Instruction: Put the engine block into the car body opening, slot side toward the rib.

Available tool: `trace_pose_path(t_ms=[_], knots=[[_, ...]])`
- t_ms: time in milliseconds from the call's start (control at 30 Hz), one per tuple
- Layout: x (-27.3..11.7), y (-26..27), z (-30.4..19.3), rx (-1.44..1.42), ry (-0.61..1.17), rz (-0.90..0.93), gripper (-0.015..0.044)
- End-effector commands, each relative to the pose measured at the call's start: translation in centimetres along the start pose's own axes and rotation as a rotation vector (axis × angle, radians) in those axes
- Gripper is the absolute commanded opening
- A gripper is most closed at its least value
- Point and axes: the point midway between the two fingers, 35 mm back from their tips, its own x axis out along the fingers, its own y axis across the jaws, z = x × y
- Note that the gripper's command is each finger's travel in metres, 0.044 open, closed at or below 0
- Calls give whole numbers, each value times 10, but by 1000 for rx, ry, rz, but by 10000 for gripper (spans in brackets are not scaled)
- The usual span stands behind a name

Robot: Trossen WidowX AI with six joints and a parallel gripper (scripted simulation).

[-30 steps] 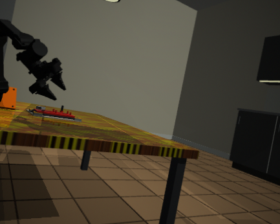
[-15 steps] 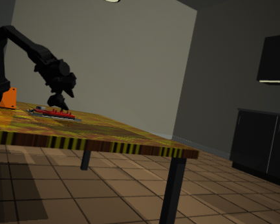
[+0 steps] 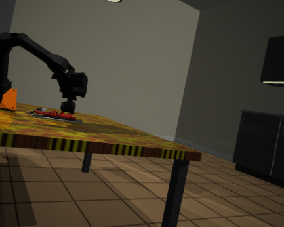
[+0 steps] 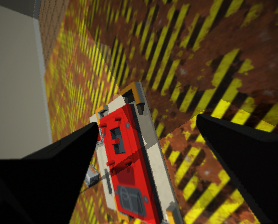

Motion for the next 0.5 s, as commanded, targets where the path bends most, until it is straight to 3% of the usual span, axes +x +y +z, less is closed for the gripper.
trace_pose_path(t_ms=[0, 467], knots=[[21, 22, -8, -45, 95, 13, 440], [76, 106, -52, -295, 380, 73, 440]])
